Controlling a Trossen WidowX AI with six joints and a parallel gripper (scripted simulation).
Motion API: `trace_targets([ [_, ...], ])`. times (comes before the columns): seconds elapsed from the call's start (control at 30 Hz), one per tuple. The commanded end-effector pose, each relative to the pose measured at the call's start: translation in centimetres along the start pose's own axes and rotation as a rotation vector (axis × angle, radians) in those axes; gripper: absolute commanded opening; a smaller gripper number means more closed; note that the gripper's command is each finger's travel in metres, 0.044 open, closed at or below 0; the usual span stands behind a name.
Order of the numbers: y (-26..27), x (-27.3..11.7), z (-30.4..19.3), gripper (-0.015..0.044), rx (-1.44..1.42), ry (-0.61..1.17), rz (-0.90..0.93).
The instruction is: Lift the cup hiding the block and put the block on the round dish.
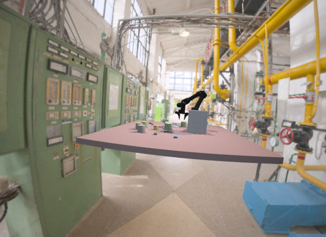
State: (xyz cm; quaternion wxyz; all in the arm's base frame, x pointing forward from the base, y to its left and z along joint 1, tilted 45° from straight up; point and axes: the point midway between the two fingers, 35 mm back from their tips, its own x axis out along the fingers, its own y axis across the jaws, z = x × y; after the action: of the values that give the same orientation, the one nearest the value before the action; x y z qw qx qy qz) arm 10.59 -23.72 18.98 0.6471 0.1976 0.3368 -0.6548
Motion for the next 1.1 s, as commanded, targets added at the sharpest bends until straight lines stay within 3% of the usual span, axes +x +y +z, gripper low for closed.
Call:
trace_targets([
  [0.0,1.6,-0.2,0.3,0.0260,0.002,0.009,0.012],
  [0.33,11.9,-0.8,-1.7,0.0260,0.079,0.092,-0.003],
  [0.67,22.9,-3.3,-9.0,0.0260,0.138,0.041,-0.047],
  [1.07,23.5,-2.5,-9.7,0.0260,0.141,0.032,-0.047],
])
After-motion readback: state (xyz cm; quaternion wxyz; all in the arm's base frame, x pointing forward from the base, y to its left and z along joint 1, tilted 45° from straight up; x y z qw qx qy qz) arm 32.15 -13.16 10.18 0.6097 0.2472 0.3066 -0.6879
